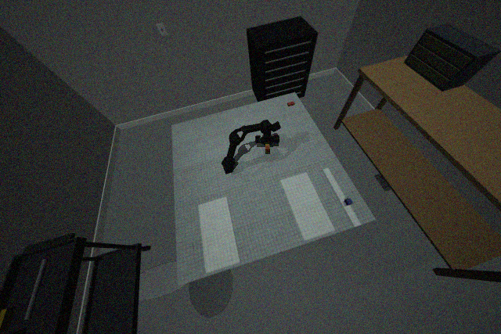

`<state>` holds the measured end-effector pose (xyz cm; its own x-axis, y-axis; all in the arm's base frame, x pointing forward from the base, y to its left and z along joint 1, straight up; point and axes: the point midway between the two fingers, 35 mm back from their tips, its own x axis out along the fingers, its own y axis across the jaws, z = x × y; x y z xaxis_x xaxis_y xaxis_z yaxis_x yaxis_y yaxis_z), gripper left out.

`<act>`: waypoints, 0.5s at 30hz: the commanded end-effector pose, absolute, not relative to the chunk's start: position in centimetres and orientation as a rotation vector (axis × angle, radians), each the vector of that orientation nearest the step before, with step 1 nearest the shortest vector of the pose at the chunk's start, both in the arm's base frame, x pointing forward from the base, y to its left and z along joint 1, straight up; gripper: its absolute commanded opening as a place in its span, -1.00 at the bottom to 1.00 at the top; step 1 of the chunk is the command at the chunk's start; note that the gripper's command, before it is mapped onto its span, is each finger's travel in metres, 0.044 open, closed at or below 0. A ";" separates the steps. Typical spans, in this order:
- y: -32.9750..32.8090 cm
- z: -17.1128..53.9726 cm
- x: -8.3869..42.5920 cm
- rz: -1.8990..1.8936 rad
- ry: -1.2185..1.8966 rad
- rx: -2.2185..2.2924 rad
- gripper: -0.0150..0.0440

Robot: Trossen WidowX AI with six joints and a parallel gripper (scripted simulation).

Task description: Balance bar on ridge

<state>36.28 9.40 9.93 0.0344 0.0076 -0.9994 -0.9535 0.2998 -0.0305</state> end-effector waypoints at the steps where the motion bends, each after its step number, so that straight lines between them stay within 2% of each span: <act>1: 9.4 9.9 36.3 0.966 1.304 -0.988 -0.49; 15: 9.4 9.7 36.3 0.966 1.304 -0.988 -0.49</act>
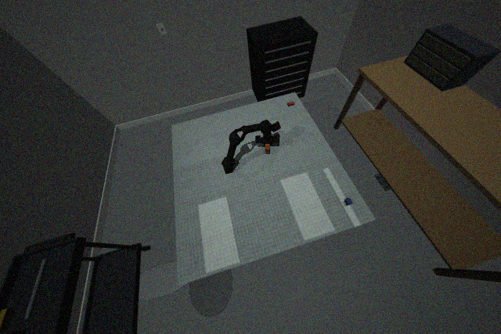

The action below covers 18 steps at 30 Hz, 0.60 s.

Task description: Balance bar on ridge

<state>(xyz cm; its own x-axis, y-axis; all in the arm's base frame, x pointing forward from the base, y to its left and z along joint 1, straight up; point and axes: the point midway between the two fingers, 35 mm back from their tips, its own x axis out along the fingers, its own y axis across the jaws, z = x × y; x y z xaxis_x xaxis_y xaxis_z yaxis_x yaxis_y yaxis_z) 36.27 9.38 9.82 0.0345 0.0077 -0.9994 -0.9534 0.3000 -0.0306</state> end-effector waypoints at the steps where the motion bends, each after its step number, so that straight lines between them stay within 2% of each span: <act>1: 9.4 9.7 36.3 0.966 1.304 -0.988 -0.49; 18: 9.4 9.6 36.3 0.966 1.304 -0.988 -0.49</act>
